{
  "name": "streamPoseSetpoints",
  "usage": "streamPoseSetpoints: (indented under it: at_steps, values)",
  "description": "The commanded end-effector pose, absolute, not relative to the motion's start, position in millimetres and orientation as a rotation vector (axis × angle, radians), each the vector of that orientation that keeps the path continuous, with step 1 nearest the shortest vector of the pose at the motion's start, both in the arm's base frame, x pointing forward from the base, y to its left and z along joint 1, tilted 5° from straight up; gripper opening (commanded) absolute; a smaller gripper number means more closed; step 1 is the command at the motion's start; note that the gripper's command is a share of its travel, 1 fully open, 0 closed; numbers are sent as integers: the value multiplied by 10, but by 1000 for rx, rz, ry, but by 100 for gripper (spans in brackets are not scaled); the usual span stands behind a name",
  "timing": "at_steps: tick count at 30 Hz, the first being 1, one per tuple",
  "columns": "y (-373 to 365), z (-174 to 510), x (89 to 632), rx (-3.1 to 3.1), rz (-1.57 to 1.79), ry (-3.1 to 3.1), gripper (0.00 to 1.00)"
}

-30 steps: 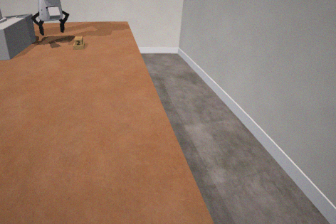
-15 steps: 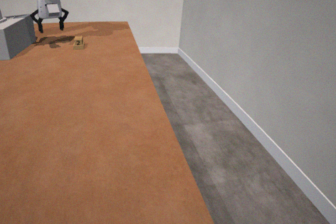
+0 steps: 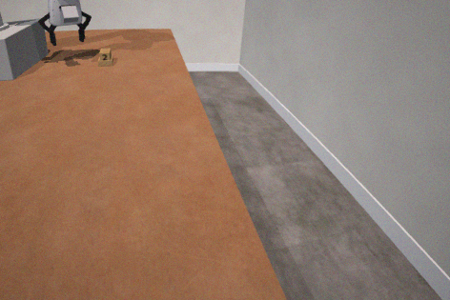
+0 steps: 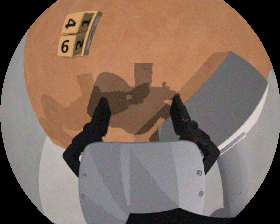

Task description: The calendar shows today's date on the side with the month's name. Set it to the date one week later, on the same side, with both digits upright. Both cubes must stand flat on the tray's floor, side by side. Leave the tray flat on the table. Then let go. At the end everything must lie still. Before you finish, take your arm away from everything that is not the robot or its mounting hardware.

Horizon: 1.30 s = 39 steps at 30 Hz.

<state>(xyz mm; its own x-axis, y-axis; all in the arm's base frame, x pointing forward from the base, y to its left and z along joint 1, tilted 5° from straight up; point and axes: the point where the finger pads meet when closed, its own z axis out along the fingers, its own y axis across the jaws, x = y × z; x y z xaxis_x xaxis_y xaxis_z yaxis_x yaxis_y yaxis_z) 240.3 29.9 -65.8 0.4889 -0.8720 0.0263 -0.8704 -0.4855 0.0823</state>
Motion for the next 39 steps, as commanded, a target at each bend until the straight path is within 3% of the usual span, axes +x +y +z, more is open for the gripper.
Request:
streamPoseSetpoints:
  at_steps: [1,39]
  values:
    - [267,-654,2417,2640,-28,-1547,100]
    - [244,-1032,2395,2640,-28,-1547,100]
